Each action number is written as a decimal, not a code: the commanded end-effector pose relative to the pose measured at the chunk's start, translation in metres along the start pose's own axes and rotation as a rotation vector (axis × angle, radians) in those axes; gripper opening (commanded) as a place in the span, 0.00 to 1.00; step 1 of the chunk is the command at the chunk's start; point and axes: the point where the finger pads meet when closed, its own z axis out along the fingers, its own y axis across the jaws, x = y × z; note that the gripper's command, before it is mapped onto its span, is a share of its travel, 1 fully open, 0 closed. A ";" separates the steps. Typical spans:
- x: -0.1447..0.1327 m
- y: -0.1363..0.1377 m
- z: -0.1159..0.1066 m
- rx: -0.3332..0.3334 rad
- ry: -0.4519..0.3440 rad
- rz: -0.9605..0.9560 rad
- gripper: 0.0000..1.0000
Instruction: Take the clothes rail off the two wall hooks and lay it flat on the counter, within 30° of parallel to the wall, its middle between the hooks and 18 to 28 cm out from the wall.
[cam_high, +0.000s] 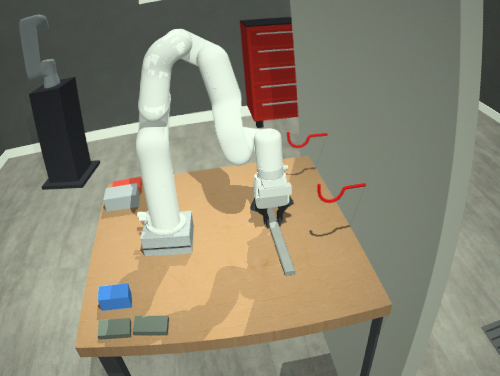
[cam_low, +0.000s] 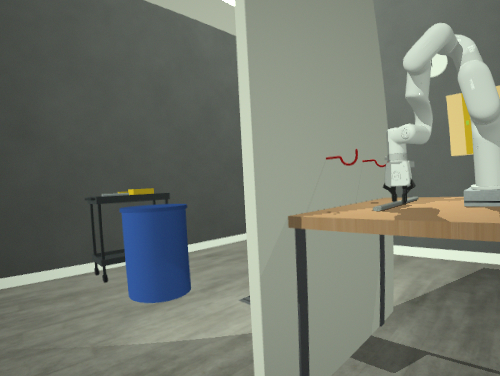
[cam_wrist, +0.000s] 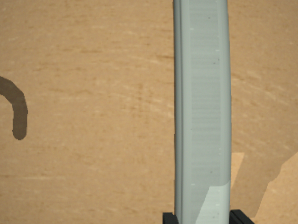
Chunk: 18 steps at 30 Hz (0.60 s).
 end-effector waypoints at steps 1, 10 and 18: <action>0.000 -0.001 -0.001 0.004 0.000 0.000 0.00; 0.000 -0.001 -0.001 0.004 0.000 0.000 0.00; 0.000 -0.002 -0.001 0.004 0.000 0.000 1.00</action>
